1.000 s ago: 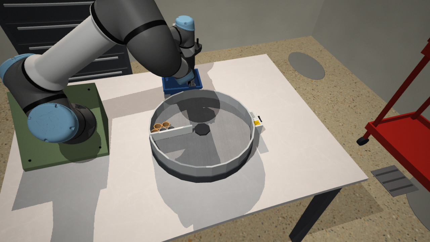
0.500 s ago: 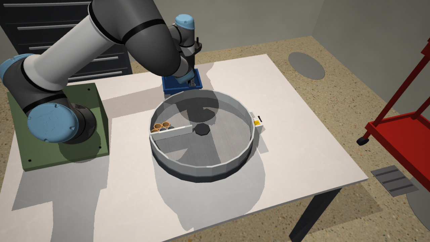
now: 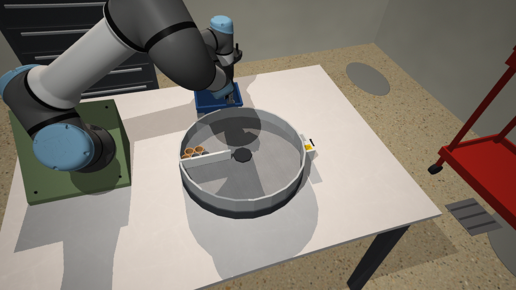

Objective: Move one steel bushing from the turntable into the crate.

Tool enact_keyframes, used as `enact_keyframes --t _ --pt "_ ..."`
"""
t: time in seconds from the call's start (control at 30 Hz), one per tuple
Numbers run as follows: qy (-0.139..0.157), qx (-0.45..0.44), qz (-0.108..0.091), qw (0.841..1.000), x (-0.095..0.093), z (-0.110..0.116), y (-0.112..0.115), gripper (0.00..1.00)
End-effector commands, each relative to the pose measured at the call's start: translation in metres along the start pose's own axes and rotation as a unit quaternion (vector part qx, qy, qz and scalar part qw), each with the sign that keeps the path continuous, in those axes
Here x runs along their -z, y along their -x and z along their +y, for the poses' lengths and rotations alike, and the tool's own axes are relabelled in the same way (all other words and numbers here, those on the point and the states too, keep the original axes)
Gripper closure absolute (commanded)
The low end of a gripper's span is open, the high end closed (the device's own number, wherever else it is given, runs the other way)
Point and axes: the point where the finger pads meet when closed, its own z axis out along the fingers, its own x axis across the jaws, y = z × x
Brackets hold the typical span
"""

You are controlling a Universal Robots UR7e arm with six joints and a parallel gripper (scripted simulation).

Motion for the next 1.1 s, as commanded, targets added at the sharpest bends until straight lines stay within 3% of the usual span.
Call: enact_keyframes --t 0.0,0.17,0.33,0.73,0.9,1.07 --pt "-0.001 0.000 0.000 1.000 0.001 0.000 0.000 0.58" --pt "-0.001 0.000 0.000 1.000 0.001 0.000 0.000 0.58" --pt "-0.001 0.000 0.000 1.000 0.058 0.000 0.000 0.58" --pt "-0.001 0.000 0.000 1.000 0.058 0.000 0.000 0.58" --pt "-0.001 0.000 0.000 1.000 0.113 0.000 0.000 0.58" --pt "-0.001 0.000 0.000 1.000 0.113 0.000 0.000 0.58"
